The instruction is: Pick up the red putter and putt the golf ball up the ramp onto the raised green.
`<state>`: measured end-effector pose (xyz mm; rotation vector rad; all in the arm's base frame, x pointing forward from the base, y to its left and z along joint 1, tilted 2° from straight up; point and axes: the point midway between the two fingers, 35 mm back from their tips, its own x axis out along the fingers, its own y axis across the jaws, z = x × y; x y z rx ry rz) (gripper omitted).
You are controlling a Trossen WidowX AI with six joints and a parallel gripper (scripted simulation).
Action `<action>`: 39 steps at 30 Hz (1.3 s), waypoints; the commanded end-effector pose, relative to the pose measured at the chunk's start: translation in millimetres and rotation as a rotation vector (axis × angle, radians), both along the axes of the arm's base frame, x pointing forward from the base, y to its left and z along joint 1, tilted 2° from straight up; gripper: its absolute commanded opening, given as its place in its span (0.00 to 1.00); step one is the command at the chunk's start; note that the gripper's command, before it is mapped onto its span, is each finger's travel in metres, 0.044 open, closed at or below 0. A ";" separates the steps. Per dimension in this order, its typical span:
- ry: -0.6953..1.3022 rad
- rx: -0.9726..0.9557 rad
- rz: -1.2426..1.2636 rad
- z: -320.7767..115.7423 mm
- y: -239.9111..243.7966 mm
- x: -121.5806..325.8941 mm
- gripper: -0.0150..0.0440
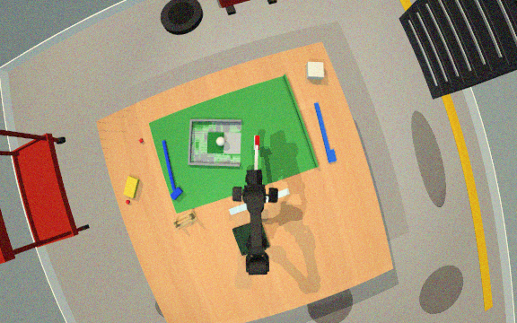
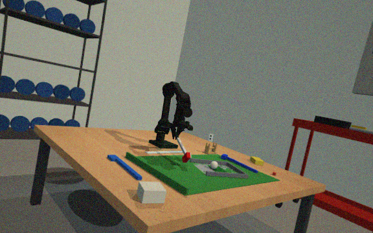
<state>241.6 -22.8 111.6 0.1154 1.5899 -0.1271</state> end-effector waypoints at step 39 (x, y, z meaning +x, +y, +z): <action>-0.009 -0.001 0.000 27.8 0.2 0.6 0.25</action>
